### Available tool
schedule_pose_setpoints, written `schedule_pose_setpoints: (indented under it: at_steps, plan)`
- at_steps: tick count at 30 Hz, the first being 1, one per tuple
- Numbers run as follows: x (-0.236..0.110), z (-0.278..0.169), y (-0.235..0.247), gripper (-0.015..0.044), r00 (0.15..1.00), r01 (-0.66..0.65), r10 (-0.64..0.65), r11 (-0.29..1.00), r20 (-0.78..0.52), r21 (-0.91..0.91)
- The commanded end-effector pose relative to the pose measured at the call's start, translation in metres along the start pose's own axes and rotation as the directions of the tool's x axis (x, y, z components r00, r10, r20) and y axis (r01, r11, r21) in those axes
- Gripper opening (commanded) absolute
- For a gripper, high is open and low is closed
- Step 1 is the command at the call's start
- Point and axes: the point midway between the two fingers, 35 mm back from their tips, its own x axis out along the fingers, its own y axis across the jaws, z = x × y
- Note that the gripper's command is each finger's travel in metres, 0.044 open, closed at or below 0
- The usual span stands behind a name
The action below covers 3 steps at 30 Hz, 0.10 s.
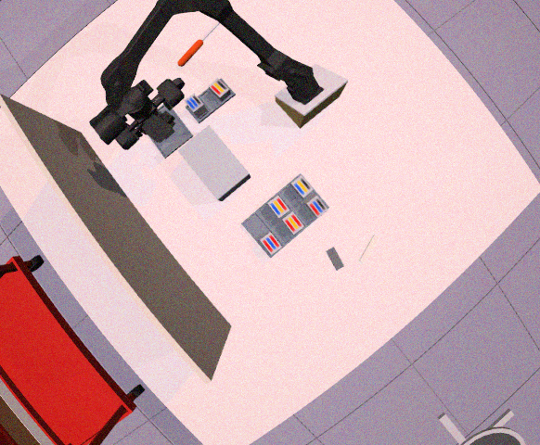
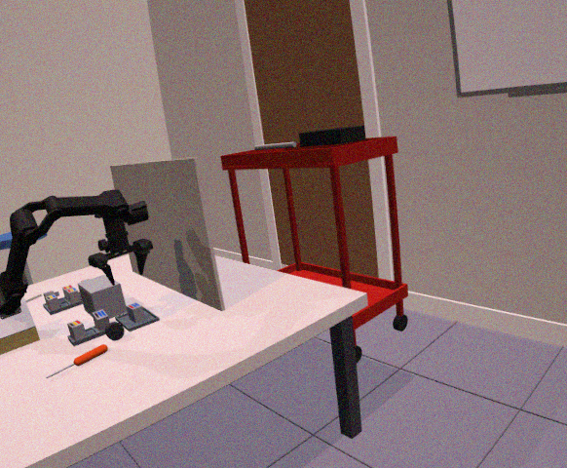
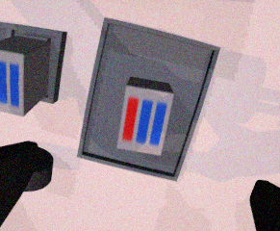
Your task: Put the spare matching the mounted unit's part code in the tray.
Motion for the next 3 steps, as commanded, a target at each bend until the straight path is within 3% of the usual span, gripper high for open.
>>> schedule_pose_setpoints:
  at_steps: [1, 3]
  plan:
    - [0.0002, 0.0002, 0.0000, 0.0440, 1.000, 0.000, 0.000, 1.000, 0.000, -0.003]
    - [0.0002, 0.0002, 0.0000, 0.0440, 1.000, 0.000, 0.000, 1.000, 0.000, -0.003]
